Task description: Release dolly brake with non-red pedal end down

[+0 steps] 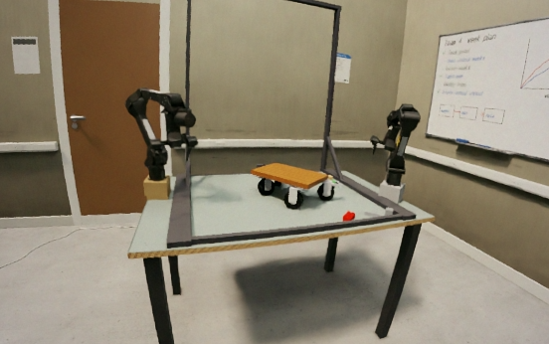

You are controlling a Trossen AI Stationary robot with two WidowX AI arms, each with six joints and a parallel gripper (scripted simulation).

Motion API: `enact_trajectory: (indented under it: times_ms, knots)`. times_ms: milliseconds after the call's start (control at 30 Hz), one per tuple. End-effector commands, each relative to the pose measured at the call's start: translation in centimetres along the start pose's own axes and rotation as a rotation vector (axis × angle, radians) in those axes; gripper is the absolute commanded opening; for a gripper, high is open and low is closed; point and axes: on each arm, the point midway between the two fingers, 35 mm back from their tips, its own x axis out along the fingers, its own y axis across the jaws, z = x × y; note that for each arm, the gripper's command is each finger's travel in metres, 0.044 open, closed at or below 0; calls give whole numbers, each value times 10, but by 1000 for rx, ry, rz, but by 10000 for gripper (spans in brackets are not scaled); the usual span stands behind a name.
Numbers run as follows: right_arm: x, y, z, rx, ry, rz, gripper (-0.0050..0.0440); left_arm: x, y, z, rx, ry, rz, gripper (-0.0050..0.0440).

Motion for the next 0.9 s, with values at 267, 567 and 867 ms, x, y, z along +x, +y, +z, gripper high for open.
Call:
enact_trajectory:
  times_ms: [267, 567, 867]
  knots:
    - [-3, 1, 1, -1, -11, 8, 440, -3, -1, -3, -4, 14, -1, 440]
    - [-2, 1, 1, -5, -10, 7, 440, -3, -2, -3, 1, 10, -2, 416]
    - [20, 20, 23, -152, -103, 57, 440, 8, -58, 0, 181, -89, 9, 200]
